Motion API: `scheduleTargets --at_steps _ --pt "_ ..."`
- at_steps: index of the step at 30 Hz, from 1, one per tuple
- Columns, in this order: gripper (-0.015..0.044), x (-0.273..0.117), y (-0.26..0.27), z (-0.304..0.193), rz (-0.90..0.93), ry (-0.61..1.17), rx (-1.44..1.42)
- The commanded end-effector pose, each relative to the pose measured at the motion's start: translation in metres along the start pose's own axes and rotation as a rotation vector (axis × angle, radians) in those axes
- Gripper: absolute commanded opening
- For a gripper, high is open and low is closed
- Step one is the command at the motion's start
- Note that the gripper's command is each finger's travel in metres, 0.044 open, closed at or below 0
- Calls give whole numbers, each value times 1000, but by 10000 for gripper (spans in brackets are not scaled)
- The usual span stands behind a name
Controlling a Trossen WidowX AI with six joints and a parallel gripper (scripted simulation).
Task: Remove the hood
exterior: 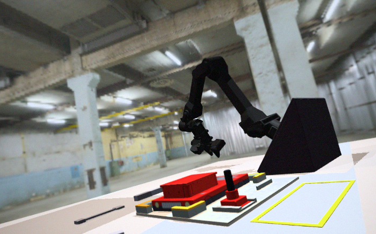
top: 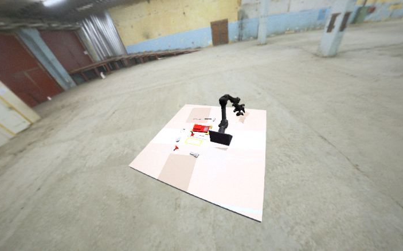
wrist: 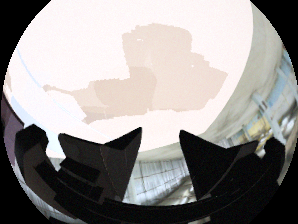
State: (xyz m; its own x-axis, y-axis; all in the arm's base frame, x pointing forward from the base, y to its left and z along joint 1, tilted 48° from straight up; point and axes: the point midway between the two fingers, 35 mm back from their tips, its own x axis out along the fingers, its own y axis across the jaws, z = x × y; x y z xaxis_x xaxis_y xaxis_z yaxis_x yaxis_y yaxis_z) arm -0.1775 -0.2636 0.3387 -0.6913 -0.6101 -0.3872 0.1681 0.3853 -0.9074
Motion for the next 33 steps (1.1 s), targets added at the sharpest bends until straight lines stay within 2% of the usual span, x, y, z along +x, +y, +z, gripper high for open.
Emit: scheduleTargets --at_steps 1,8,9,24,33 --pt "246 0 0 1 0 -2 0" --pt "429 -11 5 48 15 -130 -2" --pt "440 -14 4 57 12 -157 11" --pt "440 -99 8 194 82 -611 210" --pt "440 -138 40 247 214 -724 217"
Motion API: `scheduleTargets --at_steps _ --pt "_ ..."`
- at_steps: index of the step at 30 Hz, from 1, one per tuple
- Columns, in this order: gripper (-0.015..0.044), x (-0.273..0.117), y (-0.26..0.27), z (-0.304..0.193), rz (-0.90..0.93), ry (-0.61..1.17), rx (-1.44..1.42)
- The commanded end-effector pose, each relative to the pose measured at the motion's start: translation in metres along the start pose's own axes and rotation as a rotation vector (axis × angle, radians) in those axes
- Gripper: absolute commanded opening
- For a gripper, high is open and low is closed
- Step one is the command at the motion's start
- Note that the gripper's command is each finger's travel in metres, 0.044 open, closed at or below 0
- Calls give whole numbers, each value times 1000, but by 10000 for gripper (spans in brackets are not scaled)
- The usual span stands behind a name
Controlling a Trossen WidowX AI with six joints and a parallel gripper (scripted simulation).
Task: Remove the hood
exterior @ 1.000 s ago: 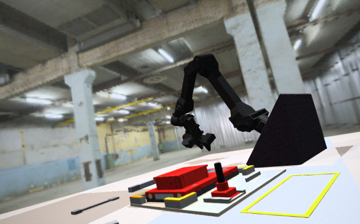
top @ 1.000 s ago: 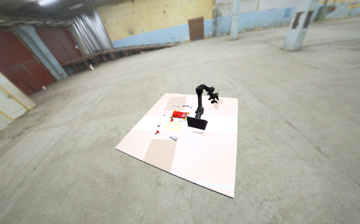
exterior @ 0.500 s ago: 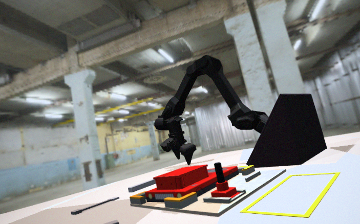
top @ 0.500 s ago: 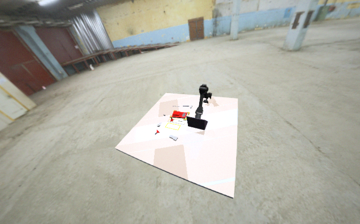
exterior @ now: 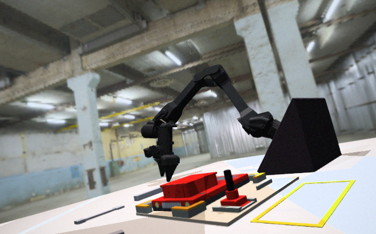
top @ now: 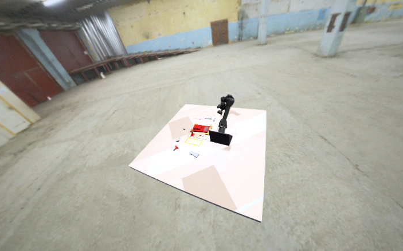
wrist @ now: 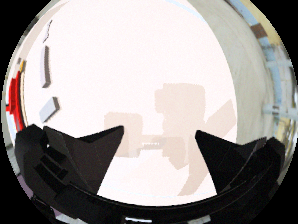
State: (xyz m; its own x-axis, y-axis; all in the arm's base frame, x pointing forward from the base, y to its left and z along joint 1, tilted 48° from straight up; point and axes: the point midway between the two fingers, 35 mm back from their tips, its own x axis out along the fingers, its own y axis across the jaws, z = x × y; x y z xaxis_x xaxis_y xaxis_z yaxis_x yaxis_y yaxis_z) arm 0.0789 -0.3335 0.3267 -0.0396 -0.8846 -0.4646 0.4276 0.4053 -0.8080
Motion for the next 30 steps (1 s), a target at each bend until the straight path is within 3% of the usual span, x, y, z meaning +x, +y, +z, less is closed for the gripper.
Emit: scheduleTargets --at_steps 1,16,30 --pt "440 7 26 21 74 -15 1" --pt "440 -17 181 103 393 9 -39" --pt "440 -85 335 111 428 141 -278"
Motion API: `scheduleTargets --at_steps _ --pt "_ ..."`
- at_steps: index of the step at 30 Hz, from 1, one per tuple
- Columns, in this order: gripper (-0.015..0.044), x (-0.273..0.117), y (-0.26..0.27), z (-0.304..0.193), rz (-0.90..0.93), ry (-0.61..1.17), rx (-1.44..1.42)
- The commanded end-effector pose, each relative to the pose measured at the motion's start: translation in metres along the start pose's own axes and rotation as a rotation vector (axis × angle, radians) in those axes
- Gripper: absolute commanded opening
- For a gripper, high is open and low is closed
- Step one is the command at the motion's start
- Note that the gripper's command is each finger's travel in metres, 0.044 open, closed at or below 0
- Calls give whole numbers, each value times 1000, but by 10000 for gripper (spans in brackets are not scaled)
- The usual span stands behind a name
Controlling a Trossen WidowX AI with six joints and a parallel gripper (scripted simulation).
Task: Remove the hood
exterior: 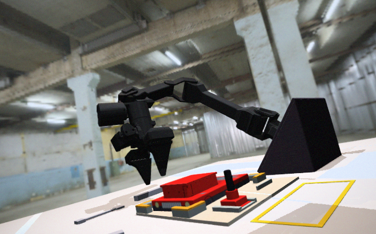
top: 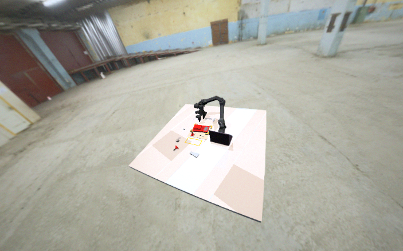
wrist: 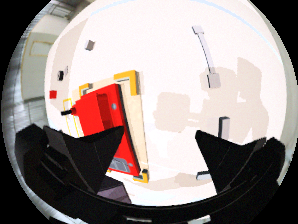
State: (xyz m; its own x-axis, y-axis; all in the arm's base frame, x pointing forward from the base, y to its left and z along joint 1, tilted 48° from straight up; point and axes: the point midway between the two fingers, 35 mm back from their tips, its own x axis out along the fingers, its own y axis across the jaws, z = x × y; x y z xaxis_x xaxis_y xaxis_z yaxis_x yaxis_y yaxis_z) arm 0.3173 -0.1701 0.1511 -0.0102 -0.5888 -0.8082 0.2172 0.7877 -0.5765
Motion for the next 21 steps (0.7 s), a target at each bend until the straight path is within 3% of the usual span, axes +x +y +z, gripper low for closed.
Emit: scheduleTargets --at_steps 1,12,21 --pt "440 -2 39 3 -22 38 -59" --pt "440 -23 138 -11 -196 69 -233" --pt "440 -23 142 -12 -209 67 -241"
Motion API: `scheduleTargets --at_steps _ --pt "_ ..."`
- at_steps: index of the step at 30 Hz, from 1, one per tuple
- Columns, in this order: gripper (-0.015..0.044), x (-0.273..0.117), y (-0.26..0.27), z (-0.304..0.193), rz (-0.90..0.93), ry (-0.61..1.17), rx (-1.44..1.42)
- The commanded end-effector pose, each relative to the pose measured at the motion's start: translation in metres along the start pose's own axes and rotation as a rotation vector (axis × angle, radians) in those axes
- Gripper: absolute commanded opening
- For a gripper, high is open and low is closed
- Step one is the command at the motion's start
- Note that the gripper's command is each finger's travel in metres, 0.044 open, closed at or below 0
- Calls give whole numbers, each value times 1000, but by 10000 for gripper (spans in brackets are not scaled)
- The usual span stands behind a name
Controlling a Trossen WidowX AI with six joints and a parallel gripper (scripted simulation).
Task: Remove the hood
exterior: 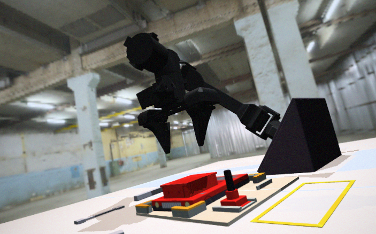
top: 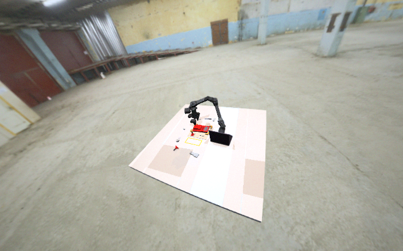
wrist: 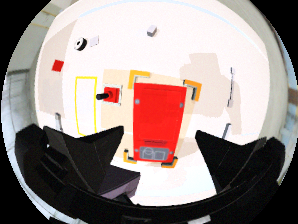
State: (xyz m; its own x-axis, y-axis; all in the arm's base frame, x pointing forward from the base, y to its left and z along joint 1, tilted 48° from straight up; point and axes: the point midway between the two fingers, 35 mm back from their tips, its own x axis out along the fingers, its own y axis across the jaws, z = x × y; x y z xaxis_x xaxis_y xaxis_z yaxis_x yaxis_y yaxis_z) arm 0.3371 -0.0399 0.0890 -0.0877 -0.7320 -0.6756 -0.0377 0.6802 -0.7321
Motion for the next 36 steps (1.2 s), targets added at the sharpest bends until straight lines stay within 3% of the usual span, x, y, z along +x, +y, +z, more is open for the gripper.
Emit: scheduleTargets --at_steps 1,36 --pt "440 4 0 0 -5 8 4" --pt "440 27 -1 1 -5 8 4"
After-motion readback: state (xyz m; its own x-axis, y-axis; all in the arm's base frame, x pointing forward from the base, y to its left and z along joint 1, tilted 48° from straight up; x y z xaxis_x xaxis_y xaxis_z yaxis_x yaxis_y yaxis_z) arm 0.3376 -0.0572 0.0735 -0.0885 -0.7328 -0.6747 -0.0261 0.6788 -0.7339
